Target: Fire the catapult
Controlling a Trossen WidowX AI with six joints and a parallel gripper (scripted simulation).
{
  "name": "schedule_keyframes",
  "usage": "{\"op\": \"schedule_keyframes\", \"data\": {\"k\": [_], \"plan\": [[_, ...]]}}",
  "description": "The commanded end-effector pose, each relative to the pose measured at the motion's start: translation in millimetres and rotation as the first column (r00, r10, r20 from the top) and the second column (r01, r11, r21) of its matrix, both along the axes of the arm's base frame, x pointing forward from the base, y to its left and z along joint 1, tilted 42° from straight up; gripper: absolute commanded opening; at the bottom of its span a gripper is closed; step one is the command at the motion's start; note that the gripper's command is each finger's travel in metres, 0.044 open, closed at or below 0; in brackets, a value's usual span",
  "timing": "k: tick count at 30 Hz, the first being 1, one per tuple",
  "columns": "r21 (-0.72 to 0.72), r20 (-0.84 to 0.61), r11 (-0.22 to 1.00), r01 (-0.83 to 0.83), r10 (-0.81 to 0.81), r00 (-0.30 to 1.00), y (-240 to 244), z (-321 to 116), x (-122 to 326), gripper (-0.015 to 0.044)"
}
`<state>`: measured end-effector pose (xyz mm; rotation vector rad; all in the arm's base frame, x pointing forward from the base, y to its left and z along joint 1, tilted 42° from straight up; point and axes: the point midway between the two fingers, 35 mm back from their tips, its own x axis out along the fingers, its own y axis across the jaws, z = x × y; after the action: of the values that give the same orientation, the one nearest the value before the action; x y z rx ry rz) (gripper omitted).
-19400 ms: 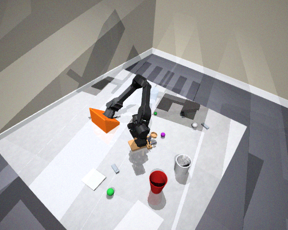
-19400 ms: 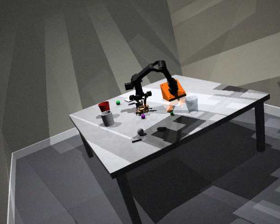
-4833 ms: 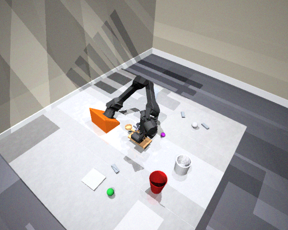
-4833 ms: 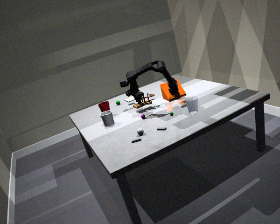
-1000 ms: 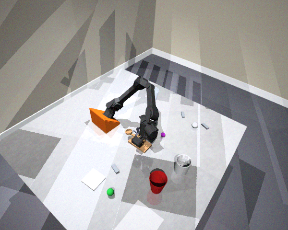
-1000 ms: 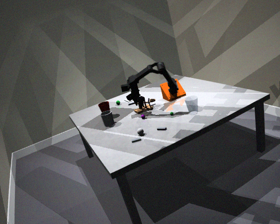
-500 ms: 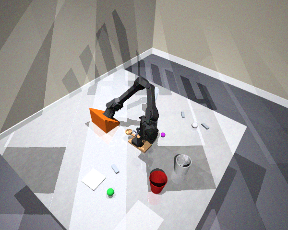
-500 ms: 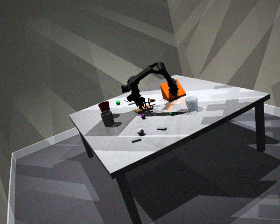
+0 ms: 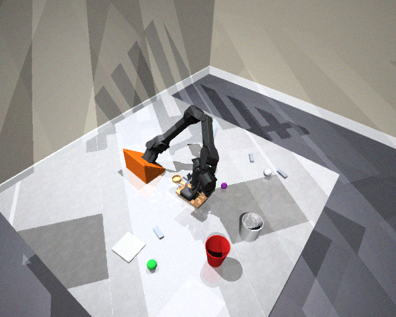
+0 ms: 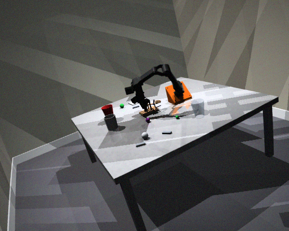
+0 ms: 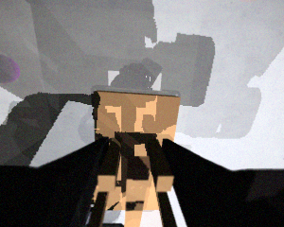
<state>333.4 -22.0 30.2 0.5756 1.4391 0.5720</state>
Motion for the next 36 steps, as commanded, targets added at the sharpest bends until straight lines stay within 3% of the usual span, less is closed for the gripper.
{"op": "schedule_keyframes", "data": {"k": [1, 36], "plan": [[-0.012, 0.025, 1.0, 0.015, -0.015, 1.0, -29, 27, 2, 0.0], [-0.009, 0.02, 1.0, 0.014, -0.014, 1.0, 5, -9, 5, 0.0]]}}
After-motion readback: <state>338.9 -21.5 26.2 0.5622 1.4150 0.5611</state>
